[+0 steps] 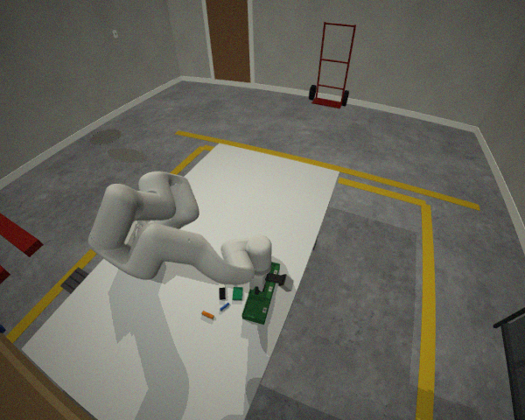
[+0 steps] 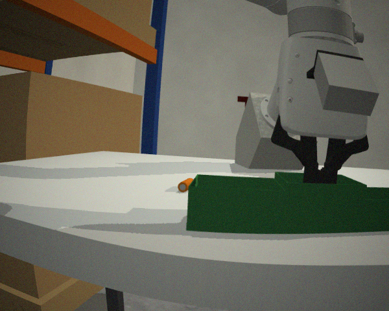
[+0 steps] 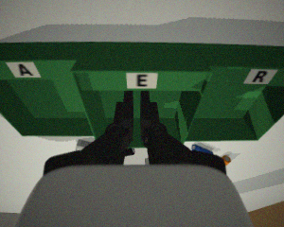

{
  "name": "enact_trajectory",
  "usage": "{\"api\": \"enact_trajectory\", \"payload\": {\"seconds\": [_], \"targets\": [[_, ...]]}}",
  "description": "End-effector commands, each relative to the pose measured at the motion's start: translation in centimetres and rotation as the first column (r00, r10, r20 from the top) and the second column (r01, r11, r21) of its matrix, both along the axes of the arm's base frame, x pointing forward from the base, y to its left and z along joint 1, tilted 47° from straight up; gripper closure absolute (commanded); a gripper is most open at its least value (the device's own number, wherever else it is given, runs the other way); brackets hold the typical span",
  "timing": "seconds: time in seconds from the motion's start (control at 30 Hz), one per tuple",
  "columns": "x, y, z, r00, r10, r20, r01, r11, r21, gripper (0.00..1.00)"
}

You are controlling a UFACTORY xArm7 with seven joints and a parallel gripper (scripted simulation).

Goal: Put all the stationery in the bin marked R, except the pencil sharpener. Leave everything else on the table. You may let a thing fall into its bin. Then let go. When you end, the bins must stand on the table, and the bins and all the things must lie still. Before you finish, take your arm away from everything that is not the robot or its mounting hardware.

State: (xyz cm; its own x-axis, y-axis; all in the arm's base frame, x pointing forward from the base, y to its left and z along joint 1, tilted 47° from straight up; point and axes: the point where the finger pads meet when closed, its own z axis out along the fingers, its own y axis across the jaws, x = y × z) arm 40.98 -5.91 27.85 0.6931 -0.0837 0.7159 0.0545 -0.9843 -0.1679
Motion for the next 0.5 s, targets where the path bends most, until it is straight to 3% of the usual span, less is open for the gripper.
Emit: {"api": "enact_trajectory", "payload": {"seconds": [0.0,0.47], "targets": [[0.02,-0.05,0.11,1.0,-0.001,0.002,0.001,1.0,-0.001,0.93],[-0.27,-0.11,0.38,1.0,-0.001,0.002,0.001,1.0,-0.001,0.93]]}}
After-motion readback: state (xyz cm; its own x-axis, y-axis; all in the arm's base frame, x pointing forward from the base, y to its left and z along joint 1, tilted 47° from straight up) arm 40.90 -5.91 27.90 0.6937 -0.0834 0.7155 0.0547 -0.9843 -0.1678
